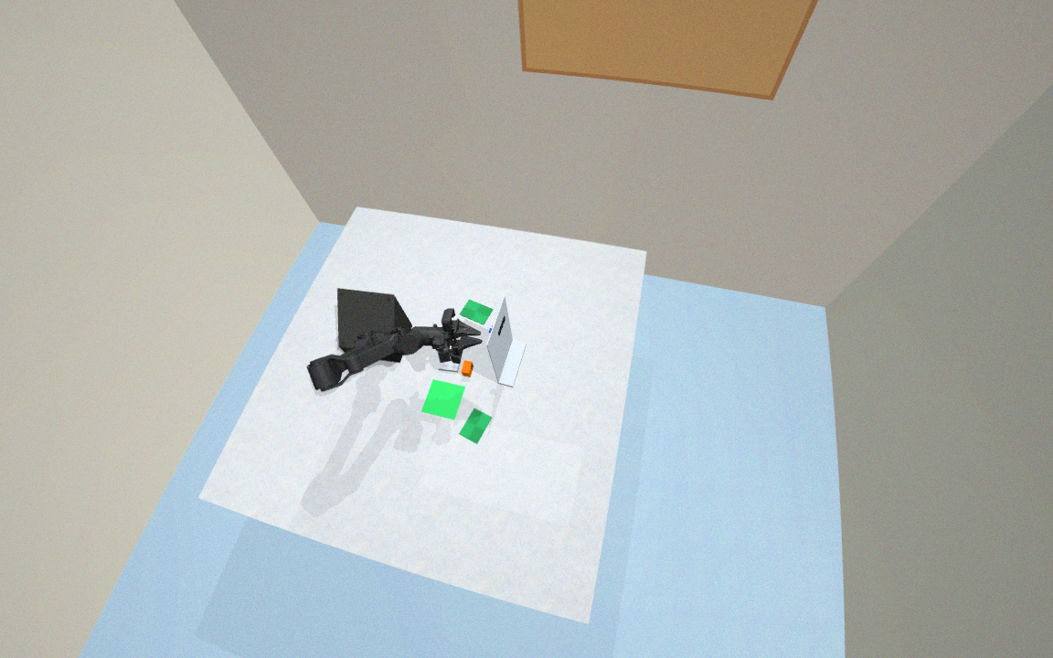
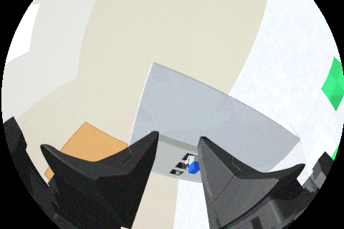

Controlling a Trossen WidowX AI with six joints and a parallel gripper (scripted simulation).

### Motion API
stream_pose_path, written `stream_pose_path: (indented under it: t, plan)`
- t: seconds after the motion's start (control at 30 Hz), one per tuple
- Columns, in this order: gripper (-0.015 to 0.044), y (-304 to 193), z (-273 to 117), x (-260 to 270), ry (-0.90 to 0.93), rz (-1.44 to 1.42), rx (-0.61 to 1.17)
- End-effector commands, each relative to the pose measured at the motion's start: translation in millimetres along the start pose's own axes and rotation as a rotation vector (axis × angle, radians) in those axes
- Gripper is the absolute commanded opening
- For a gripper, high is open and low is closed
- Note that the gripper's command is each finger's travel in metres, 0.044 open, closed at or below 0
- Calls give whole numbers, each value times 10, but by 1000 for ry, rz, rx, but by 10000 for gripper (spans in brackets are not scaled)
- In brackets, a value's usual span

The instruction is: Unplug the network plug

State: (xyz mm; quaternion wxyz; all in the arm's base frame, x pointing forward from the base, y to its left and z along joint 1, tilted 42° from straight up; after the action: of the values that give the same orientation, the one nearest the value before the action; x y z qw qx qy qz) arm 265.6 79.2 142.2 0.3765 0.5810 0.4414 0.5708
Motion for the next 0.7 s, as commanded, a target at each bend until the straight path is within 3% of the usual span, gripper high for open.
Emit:
stream_pose_path:
  t: [0.0, 0.67]
  plan:
    - [156, -159, -54, -12, -8, 45, 18]
    - [156, -590, -255, -47, -22, 205, 58]
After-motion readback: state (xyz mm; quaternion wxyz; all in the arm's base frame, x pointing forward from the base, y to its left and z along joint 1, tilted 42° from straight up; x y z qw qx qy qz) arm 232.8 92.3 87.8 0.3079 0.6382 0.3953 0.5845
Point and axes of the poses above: the point midway between the two fingers, 35 mm back from their tips, its own z axis out along the fingers, its own x axis across the jaws, y = z × x, the point moved 9 cm from there along -z, back along the fingers, and after that the axes turned 14 degrees about -z, right-handed, at the moved point
